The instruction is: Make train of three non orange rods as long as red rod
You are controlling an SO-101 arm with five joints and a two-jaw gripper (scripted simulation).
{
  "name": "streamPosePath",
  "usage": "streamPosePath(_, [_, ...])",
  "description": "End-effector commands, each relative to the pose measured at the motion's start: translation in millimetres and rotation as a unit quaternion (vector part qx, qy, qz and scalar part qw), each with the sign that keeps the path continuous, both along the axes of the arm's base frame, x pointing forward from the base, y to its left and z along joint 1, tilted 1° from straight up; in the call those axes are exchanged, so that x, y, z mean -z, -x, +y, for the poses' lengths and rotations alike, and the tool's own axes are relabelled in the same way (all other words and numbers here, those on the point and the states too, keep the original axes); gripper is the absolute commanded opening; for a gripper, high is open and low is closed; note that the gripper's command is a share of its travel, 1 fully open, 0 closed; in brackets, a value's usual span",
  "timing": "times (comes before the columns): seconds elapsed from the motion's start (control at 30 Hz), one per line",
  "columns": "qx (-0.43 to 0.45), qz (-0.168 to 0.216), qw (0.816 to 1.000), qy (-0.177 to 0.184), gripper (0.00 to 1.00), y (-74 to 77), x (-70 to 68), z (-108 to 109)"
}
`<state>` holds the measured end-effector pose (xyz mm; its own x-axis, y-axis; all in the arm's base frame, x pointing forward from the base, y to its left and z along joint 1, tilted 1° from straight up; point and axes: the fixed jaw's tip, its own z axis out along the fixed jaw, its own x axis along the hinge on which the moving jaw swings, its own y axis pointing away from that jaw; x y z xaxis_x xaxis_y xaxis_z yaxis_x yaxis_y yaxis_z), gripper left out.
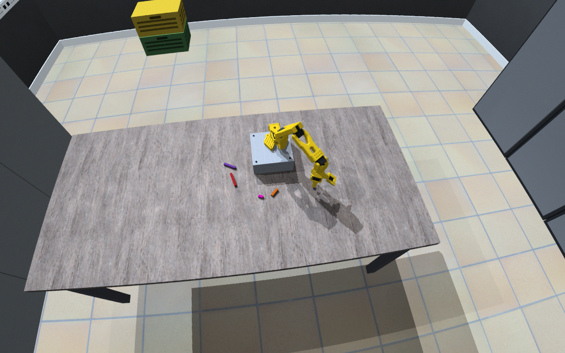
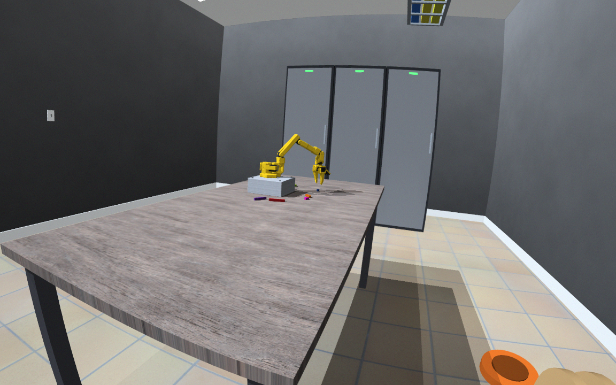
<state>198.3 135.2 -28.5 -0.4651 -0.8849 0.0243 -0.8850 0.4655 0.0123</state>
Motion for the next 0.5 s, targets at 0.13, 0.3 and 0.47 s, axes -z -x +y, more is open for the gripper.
streamPosePath(0.13, [0.008,-0.002,1.0,-0.002,0.19,-3.0,12.9,-1])
streamPosePath(0.3, [0.008,-0.002,1.0,-0.002,0.19,-2.8,23.2,-1])
streamPosePath(0.47, [0.008,-0.002,1.0,-0.002,0.19,-2.3,32.2,-2])
